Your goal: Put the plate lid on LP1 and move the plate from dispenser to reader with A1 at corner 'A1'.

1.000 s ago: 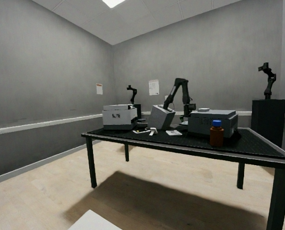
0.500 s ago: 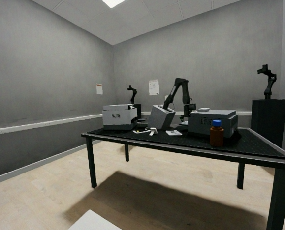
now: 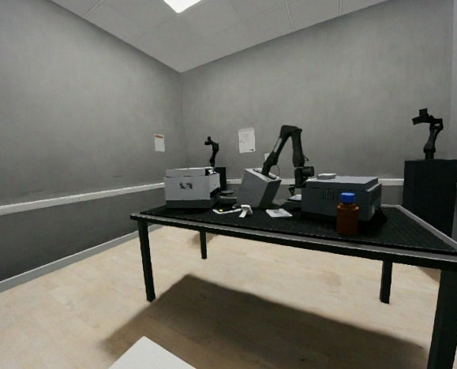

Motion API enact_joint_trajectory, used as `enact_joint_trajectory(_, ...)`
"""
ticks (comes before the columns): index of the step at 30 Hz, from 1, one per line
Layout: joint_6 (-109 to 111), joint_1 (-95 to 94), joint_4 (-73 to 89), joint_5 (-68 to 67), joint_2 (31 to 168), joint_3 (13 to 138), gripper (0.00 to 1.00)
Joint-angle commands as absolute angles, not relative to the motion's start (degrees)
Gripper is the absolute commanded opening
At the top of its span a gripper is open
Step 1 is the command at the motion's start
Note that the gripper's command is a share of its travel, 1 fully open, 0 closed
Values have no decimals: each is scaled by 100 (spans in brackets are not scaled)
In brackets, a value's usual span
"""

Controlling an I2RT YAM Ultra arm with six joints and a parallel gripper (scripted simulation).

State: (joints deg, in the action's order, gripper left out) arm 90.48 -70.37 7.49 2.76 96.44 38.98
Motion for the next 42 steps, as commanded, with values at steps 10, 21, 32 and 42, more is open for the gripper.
enact_joint_trajectory(10,9032,-7061,729,274,9627,3906,86)
enact_joint_trajectory(21,9032,-7061,729,274,9627,3906,86)
enact_joint_trajectory(32,8999,-7089,753,274,9592,3872,86)
enact_joint_trajectory(42,9007,-7077,871,279,9441,3847,86)
